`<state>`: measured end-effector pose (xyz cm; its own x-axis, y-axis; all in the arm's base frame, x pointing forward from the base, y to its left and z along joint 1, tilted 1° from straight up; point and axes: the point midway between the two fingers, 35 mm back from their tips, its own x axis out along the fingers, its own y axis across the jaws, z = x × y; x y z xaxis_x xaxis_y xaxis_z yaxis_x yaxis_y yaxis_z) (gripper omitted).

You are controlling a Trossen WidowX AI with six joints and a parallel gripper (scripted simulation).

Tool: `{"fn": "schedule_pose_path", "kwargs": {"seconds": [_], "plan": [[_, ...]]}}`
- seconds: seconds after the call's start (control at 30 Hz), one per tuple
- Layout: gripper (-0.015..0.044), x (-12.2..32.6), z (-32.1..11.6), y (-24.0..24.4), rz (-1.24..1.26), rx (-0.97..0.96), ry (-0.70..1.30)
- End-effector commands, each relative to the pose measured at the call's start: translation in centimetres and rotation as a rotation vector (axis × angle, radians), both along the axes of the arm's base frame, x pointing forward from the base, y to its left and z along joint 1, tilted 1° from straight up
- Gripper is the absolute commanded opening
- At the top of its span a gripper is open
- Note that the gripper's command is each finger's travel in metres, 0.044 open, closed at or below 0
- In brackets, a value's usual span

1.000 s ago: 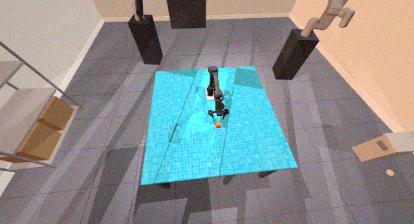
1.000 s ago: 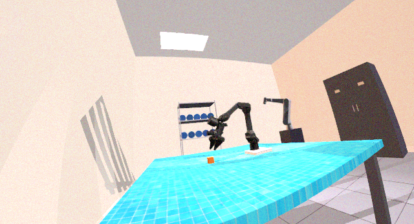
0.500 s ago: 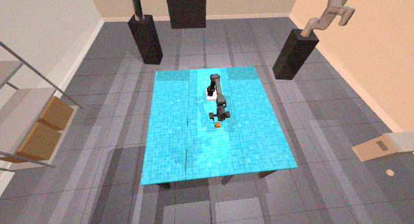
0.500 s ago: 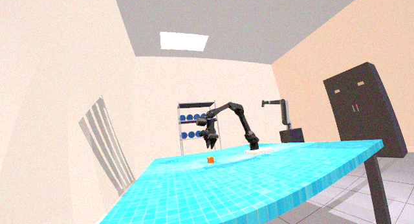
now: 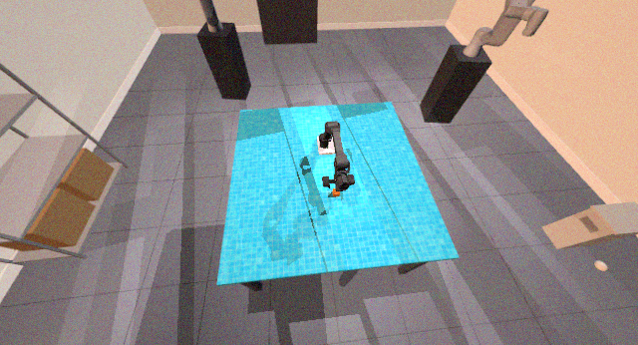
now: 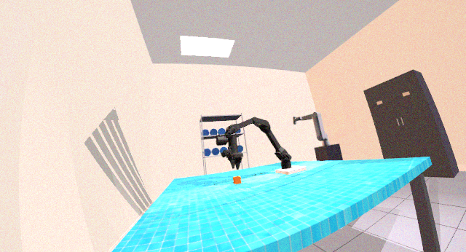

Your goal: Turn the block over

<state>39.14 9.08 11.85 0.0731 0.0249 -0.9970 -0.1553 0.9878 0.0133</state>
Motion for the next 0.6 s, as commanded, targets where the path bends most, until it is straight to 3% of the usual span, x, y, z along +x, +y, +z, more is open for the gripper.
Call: {"fn": "schedule_pose_path", "kwargs": {"seconds": [0.0, 0.57], "plan": [[0.0440, -0.1, -1.6, 0.0, 0.003, 0.001, 0.016], [0.0440, 0.1, -4.3, 0.1, 0.003, 0.001, 0.016]]}}
